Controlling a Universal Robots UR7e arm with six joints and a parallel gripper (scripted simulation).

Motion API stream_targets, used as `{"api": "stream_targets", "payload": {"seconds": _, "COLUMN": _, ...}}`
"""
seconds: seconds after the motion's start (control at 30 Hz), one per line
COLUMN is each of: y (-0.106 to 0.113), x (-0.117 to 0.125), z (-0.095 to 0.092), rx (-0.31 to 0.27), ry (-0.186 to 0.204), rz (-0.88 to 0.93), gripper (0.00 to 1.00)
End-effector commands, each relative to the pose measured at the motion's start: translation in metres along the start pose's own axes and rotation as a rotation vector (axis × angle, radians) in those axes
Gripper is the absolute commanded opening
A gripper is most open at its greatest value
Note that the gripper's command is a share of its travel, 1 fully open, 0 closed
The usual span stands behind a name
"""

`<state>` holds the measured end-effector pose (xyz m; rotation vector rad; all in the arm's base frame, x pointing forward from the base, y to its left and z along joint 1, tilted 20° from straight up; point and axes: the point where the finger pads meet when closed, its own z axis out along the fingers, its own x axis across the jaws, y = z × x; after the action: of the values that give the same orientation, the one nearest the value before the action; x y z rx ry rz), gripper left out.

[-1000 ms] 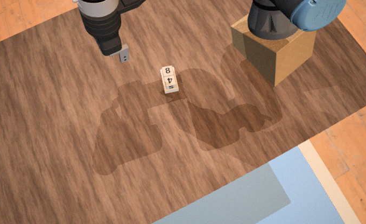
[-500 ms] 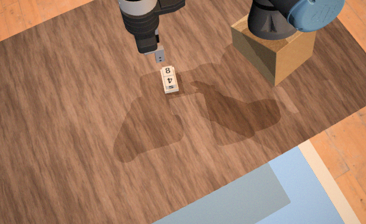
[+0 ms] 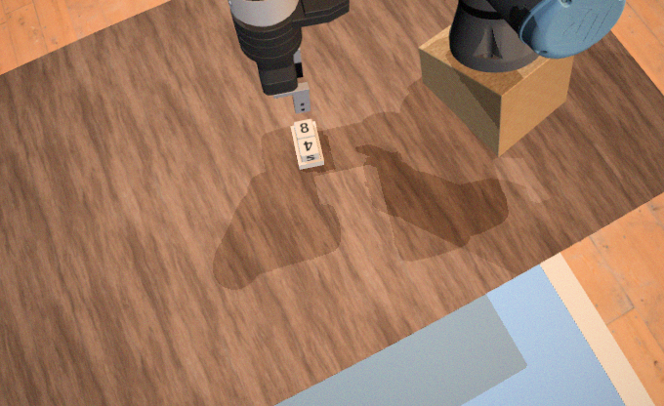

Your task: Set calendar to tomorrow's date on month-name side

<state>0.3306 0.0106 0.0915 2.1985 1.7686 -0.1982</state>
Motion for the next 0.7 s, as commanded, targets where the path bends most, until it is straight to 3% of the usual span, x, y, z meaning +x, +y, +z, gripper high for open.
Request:
{"api": "stream_targets", "payload": {"seconds": 0.0, "y": -0.0011, "x": -0.0002, "z": 0.0007, "rx": 0.002, "ry": 0.000, "rz": 0.002, "gripper": 1.00}}
{"api": "stream_targets", "payload": {"seconds": 0.47, "y": -0.0025, "x": -0.0001, "z": 0.0033, "rx": 0.004, "ry": 0.000, "rz": 0.061, "gripper": 1.00}}
{"api": "stream_targets", "payload": {"seconds": 0.67, "y": -0.0039, "x": 0.0007, "z": 0.0081, "rx": 0.004, "ry": 0.000, "rz": 0.200, "gripper": 1.00}}
